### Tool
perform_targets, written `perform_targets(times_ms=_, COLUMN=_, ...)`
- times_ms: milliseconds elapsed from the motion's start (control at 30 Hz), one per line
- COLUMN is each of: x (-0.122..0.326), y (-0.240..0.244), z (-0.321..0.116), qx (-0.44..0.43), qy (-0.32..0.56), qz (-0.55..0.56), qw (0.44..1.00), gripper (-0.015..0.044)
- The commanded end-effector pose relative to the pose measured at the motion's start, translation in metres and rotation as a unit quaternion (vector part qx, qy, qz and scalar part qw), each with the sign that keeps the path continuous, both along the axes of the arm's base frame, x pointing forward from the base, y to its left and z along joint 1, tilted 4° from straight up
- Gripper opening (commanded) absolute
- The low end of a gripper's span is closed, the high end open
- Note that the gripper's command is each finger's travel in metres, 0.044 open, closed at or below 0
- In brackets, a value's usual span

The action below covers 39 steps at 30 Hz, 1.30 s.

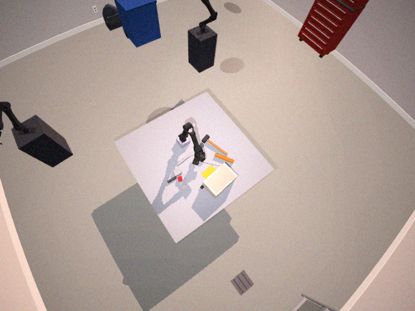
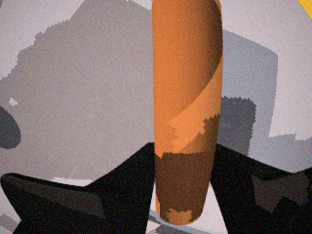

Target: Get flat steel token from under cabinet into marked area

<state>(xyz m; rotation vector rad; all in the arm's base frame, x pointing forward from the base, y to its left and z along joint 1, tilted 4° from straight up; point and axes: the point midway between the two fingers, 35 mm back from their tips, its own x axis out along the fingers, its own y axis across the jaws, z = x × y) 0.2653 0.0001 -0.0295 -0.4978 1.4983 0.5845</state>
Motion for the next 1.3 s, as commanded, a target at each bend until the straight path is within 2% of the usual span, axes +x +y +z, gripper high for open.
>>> perform_targets(times_ms=0, x=0.0, y=0.005, z=0.001, qx=0.001, qy=-0.001, qz=0.001, qw=1.0, gripper=0.0)
perform_targets(times_ms=1267, x=-0.009, y=0.043, z=0.003, qx=0.003, qy=-0.001, qz=0.001, qw=1.0, gripper=0.0)
